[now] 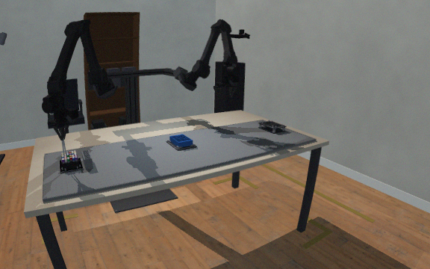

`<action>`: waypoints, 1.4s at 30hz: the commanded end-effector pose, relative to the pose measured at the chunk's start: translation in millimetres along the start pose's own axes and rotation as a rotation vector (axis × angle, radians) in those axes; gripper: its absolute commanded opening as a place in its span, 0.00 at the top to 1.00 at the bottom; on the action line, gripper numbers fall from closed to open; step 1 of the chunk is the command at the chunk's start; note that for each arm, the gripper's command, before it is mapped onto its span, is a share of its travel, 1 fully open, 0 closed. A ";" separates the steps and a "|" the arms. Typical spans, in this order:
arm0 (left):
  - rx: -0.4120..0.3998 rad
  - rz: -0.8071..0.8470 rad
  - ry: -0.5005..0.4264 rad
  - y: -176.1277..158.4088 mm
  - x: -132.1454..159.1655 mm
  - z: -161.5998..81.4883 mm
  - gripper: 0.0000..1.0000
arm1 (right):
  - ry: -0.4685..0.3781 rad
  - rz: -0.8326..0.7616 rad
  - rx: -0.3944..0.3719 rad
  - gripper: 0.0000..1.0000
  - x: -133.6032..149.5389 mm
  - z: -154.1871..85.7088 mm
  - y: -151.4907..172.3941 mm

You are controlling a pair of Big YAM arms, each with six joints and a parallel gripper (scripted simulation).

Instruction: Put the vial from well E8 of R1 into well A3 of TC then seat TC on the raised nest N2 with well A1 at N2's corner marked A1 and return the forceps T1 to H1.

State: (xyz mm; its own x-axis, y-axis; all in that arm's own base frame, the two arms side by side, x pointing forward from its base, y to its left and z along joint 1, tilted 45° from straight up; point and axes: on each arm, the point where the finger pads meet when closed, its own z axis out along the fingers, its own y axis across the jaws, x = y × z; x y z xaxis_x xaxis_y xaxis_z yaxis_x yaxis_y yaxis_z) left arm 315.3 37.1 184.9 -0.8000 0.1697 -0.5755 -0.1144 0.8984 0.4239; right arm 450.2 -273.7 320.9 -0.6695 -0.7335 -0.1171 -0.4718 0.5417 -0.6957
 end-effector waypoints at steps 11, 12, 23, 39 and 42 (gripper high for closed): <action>0.001 0.003 -0.015 2.3 -8.3 -5.0 0.00 | -0.002 -0.009 0.020 0.89 -1.2 4.7 -7.6; 0.001 0.003 -0.015 2.3 -8.3 -5.0 0.00 | 0.000 -0.009 0.016 0.89 -1.0 6.9 -6.5; 0.001 0.003 -0.015 2.3 -8.3 -5.0 0.00 | 0.002 -0.008 0.016 0.89 0.2 9.3 -5.8; 0.001 0.003 -0.015 2.3 -8.3 -5.0 0.00 | 0.002 -0.006 0.024 0.89 1.0 10.2 -8.5; 0.001 0.003 -0.015 2.3 -8.3 -5.0 0.00 | 0.004 -0.006 0.020 0.89 1.2 12.4 -7.4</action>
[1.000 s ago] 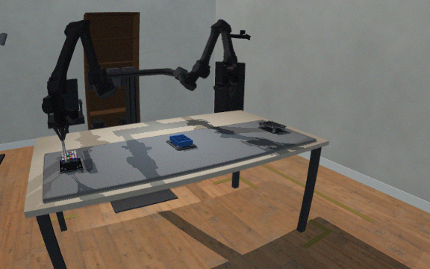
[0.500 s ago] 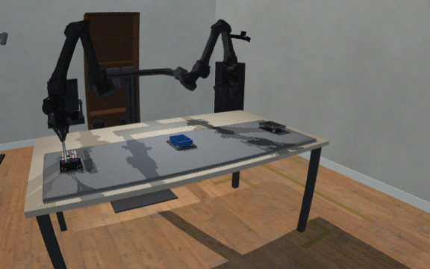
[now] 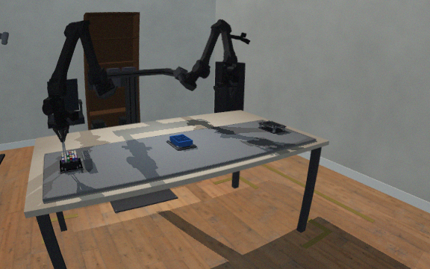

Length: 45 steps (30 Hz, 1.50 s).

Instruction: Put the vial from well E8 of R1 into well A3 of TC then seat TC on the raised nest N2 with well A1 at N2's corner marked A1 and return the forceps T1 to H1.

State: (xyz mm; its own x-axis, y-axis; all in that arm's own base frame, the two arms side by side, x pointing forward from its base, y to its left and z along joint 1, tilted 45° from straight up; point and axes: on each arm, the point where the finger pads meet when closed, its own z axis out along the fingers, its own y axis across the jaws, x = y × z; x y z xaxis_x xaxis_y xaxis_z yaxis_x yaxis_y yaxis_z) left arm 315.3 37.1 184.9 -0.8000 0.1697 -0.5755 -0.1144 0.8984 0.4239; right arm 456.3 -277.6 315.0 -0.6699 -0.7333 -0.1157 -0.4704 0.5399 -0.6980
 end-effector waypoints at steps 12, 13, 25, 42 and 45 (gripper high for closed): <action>0.001 0.003 -0.015 2.3 -8.3 -5.0 0.00 | 0.006 -0.005 0.013 0.89 3.0 7.6 -5.3; 0.001 0.003 -0.015 2.3 -8.3 -5.0 0.00 | 0.005 -0.004 0.016 0.89 3.0 6.4 -6.1; 0.001 0.003 -0.015 2.3 -8.3 -5.0 0.00 | 0.006 -0.003 0.019 0.89 3.8 7.9 -6.9; 0.001 0.003 -0.015 2.3 -8.3 -5.0 0.00 | 0.009 -0.002 0.020 0.89 4.9 12.3 -7.9; 0.001 0.003 -0.015 2.3 -8.3 -5.0 0.00 | 0.009 -0.001 0.022 0.89 5.0 12.2 -8.3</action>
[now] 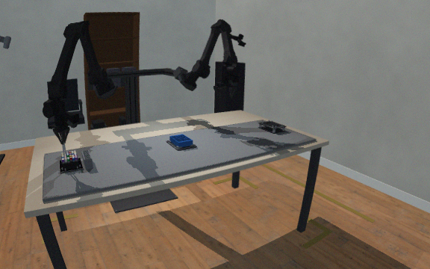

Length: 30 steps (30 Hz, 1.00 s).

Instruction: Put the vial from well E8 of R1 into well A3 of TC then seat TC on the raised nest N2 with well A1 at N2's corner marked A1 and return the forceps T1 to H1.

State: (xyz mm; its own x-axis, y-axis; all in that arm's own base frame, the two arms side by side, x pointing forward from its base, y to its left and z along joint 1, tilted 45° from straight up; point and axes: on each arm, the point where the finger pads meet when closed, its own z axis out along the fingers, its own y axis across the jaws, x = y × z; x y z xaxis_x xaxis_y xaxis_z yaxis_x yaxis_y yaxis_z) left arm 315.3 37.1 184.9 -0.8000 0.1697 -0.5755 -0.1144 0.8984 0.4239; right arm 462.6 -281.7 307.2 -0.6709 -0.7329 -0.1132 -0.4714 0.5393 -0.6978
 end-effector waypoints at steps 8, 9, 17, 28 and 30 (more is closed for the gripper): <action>0.001 0.003 -0.015 2.3 -8.3 -5.0 0.00 | 0.005 0.000 0.026 0.89 5.4 -0.1 -9.6; 0.001 0.003 -0.015 2.3 -8.3 -5.0 0.00 | 0.006 0.001 0.026 0.89 5.4 0.2 -9.5; 0.001 0.003 -0.015 2.3 -8.3 -5.0 0.00 | 0.006 0.000 0.021 0.89 5.5 2.5 -8.2; 0.001 0.003 -0.015 2.3 -8.3 -5.0 0.00 | 0.007 0.000 0.017 0.89 5.5 4.1 -7.3; 0.001 0.003 -0.015 2.3 -8.3 -5.0 0.00 | 0.007 0.000 0.018 0.89 5.5 3.7 -7.5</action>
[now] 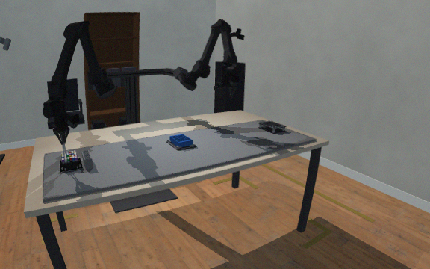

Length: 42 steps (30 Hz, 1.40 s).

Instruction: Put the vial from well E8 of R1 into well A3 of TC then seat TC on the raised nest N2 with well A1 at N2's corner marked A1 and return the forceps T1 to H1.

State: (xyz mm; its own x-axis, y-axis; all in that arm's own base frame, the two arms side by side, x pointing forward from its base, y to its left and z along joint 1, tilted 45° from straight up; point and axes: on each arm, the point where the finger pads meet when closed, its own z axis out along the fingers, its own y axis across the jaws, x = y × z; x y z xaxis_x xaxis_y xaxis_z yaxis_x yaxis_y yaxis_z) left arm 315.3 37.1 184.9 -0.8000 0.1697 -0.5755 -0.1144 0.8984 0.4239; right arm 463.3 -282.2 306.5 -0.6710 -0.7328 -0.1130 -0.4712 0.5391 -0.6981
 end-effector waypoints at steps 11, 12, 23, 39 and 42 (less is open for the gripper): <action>0.001 0.003 -0.015 2.3 -8.3 -5.0 0.00 | 0.006 0.000 0.017 0.89 5.5 2.9 -7.3; 0.001 0.003 -0.015 2.3 -8.3 -5.0 0.00 | 0.006 0.000 0.017 0.89 5.5 3.0 -7.2; 0.001 0.003 -0.015 2.3 -8.3 -5.0 0.00 | 0.006 0.000 0.017 0.89 5.5 2.9 -7.2; 0.001 0.003 -0.015 2.3 -8.3 -5.0 0.00 | 0.006 0.000 0.016 0.89 5.4 3.0 -7.1; 0.001 0.003 -0.015 2.3 -8.3 -5.0 0.00 | 0.006 0.000 0.016 0.89 5.4 3.0 -7.1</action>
State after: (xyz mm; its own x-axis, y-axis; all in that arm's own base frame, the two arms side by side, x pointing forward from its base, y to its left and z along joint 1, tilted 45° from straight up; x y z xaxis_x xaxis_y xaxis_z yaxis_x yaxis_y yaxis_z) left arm 315.3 37.1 184.9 -0.8000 0.1697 -0.5755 -0.1144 0.8984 0.4239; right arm 463.3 -282.2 306.4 -0.6710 -0.7328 -0.1130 -0.4713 0.5392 -0.6980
